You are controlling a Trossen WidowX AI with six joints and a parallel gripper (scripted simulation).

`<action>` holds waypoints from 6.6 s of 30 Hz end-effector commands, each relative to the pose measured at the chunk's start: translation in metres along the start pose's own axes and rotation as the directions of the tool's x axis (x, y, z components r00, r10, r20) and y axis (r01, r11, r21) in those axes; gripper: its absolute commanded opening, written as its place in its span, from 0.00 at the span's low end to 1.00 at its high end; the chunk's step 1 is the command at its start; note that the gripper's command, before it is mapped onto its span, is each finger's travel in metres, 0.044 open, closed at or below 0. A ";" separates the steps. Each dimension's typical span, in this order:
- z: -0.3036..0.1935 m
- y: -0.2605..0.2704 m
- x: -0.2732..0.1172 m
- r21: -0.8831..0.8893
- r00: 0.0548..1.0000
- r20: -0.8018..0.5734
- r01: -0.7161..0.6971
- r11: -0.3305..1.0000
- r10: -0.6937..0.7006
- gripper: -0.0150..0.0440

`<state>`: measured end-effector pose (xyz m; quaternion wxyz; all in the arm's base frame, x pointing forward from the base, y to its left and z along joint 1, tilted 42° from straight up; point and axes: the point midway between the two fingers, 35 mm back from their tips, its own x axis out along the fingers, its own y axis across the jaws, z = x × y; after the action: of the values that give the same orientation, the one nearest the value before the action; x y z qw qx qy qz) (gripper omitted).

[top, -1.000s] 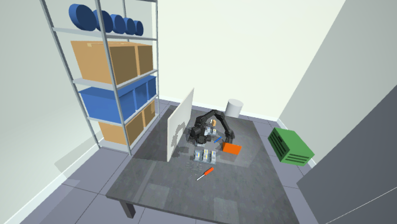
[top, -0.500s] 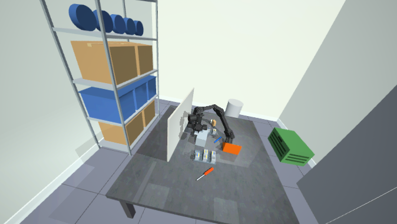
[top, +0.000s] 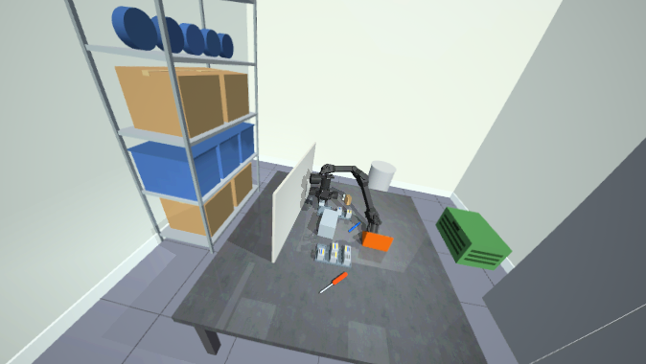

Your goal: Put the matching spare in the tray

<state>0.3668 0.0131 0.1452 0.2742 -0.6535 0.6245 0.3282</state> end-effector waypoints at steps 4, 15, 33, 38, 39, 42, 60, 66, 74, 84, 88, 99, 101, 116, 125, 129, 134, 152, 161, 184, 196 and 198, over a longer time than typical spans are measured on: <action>-0.062 0.023 0.001 -0.004 1.000 -0.028 -0.006 1.000 0.006 0.25; -0.089 0.036 0.002 -0.002 0.999 -0.042 -0.012 1.000 0.012 0.25; -0.090 0.034 0.015 -0.002 0.999 -0.040 -0.012 1.000 0.012 0.25; -0.090 0.033 0.019 -0.002 0.999 -0.040 -0.012 1.000 0.012 0.25; -0.090 0.033 0.019 -0.002 0.999 -0.040 -0.012 1.000 0.011 0.25; -0.090 0.033 0.022 -0.002 0.999 -0.040 -0.011 1.000 0.011 0.25; -0.091 0.032 0.035 -0.001 0.999 -0.039 -0.011 1.000 0.011 0.25; -0.091 0.031 0.039 -0.001 0.999 -0.039 -0.011 1.000 0.011 0.25; -0.091 0.031 0.045 -0.001 0.999 -0.039 -0.011 1.000 0.011 0.25; -0.092 0.031 0.052 -0.001 0.999 -0.039 -0.011 1.000 0.011 0.25; -0.092 0.031 0.055 -0.001 0.999 -0.039 -0.011 1.000 0.011 0.25; -0.092 0.031 0.064 -0.001 0.999 -0.040 -0.010 1.000 0.010 0.25; -0.092 0.031 0.065 -0.001 0.999 -0.040 -0.010 1.000 0.010 0.25; -0.093 0.032 0.076 -0.001 0.999 -0.041 -0.010 1.000 0.010 0.25; -0.093 0.032 0.083 -0.001 0.999 -0.042 -0.011 1.000 0.011 0.25; -0.094 0.033 0.086 -0.001 0.999 -0.042 -0.011 1.000 0.011 0.25; -0.094 0.033 0.089 -0.001 0.999 -0.043 -0.011 1.000 0.011 0.25; -0.095 0.035 0.102 -0.001 0.999 -0.045 -0.011 1.000 0.011 0.25; -0.096 0.035 0.105 0.009 0.999 -0.042 -0.009 1.000 0.009 0.30; -0.091 0.031 0.032 0.002 0.999 -0.037 -0.011 1.000 0.011 1.00; -0.090 0.034 0.004 -0.008 0.999 -0.045 -0.004 1.000 0.003 1.00; -0.090 0.034 0.004 -0.008 0.999 -0.045 -0.004 1.000 0.003 1.00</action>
<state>0.3404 -0.0614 0.2010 0.2583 -0.6591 0.6322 0.3150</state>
